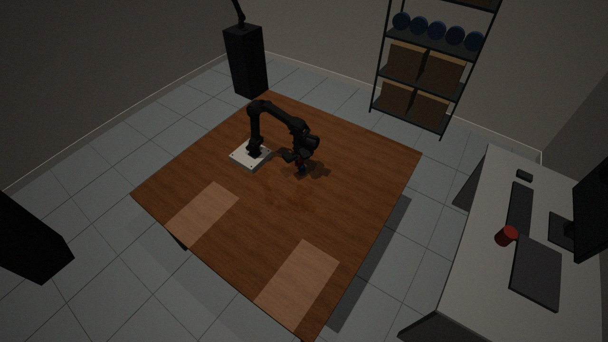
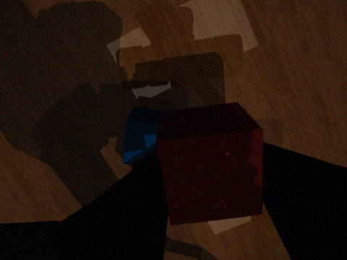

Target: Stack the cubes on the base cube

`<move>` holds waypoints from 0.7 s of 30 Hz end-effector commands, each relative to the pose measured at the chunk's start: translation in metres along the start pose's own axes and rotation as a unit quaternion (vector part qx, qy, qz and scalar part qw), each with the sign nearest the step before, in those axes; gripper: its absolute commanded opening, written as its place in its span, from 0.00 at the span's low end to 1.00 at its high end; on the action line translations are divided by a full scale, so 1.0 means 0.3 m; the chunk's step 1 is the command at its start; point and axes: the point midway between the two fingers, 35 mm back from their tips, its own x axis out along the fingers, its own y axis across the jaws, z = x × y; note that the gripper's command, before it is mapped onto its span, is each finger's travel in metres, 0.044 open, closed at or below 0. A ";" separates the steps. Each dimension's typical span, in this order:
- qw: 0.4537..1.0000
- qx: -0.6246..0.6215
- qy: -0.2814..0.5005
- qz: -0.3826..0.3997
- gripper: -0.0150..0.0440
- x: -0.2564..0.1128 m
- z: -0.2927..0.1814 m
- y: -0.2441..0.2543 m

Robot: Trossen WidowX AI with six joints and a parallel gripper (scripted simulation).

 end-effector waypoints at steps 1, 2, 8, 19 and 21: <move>0.997 -0.081 -0.005 0.000 0.43 -0.001 -0.006 0.043; 0.995 -0.101 -0.005 0.000 0.43 0.000 -0.009 0.054; 0.975 -0.221 -0.005 0.001 0.43 0.006 -0.032 0.116; 0.963 -0.270 -0.005 0.001 0.43 0.023 -0.042 0.141; 0.963 -0.271 -0.005 0.001 0.43 0.044 -0.043 0.141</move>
